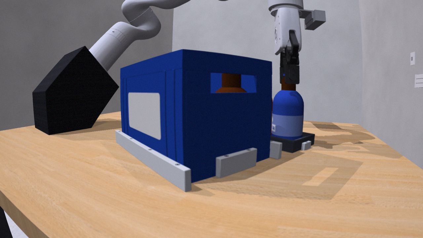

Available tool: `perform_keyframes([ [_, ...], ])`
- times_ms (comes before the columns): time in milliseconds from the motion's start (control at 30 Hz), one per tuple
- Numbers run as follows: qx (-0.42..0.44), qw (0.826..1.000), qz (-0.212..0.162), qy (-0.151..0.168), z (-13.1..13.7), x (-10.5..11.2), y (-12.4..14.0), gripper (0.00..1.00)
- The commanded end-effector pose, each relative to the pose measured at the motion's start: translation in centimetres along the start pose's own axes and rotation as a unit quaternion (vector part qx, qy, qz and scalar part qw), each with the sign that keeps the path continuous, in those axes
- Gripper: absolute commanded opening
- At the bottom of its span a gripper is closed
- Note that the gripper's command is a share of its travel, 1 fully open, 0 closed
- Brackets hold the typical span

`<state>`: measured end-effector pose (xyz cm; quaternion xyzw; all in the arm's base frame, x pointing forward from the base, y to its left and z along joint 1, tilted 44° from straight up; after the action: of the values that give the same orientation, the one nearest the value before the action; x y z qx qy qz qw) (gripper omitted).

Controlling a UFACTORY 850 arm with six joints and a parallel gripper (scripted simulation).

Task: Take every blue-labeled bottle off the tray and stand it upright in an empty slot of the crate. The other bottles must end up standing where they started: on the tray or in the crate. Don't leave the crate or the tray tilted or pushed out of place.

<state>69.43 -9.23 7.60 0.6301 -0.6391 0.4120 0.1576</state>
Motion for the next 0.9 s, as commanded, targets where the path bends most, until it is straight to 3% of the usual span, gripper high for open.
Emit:
perform_keyframes([
  [0,0.0,1.0,0.001,0.001,0.02,0.11,-0.08,0.66],
  [167,0.0,1.0,0.001,0.001,0.02,0.11,-0.08,0.66],
  [200,0.0,1.0,0.001,0.001,0.02,0.11,-0.08,0.0],
  [867,0.0,1.0,0.001,0.001,0.02,0.11,-0.08,0.0],
])
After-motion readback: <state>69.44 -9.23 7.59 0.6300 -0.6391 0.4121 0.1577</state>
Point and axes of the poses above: the point where the finger pads meet when closed, its own x axis back along the fingers, its own z axis across the jaws, y = z × x, the point moved 6 cm from there along x, back along the fingers, and after that the axes turned 3 degrees about x, right-handed, at the moved point
